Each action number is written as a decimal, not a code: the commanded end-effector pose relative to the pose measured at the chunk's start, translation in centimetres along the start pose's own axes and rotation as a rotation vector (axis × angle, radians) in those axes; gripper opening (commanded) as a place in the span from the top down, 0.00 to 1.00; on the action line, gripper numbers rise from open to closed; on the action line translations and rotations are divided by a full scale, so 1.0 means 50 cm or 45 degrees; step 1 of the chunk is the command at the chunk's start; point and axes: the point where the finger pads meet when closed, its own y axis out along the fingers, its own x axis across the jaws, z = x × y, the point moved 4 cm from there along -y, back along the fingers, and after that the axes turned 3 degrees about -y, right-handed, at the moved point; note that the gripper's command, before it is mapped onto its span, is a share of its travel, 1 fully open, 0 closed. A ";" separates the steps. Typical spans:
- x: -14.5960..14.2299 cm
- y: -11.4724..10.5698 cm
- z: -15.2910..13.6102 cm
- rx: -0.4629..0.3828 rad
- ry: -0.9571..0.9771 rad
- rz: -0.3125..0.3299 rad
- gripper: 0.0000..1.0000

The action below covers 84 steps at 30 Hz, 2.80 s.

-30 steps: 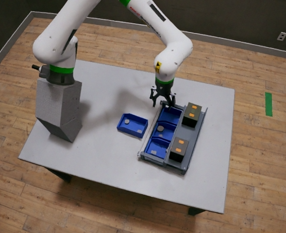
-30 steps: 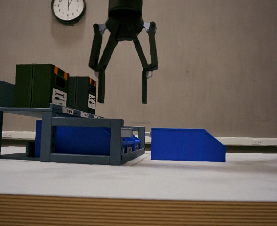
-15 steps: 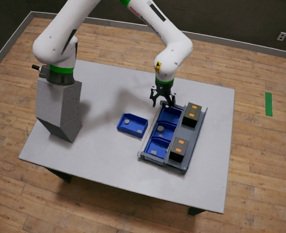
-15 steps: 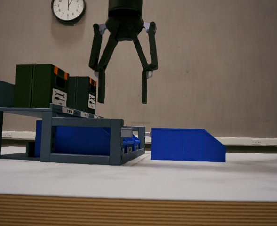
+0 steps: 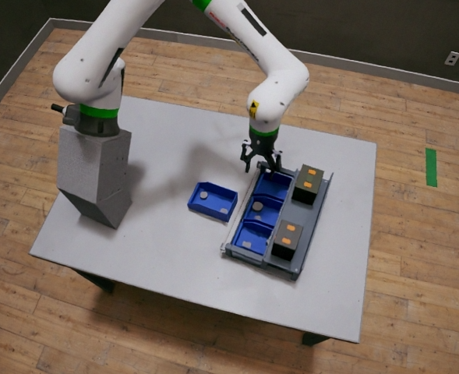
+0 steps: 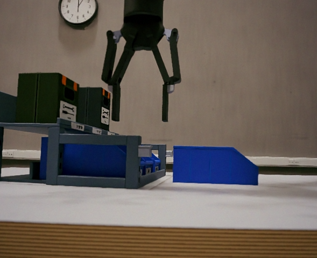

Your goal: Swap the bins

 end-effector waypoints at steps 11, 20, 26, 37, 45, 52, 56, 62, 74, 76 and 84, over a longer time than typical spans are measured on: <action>-0.001 0.034 0.000 0.000 0.000 0.002 0.38; -0.002 0.071 0.001 0.000 0.000 0.002 0.38; -0.002 0.087 0.001 0.000 0.000 0.002 0.38; -0.002 0.115 0.001 0.000 0.000 0.002 0.38; -0.002 0.120 0.001 0.000 0.000 0.002 0.38; -0.002 0.120 0.001 0.000 0.000 0.002 0.38; -0.002 0.120 0.001 0.000 0.000 0.002 0.38; -0.002 0.120 0.001 0.000 0.000 0.002 0.38; -0.003 0.120 0.001 0.000 0.000 0.002 0.38; -0.004 0.120 0.001 0.000 0.000 0.002 0.38; -0.004 0.120 0.001 0.000 0.000 0.002 0.38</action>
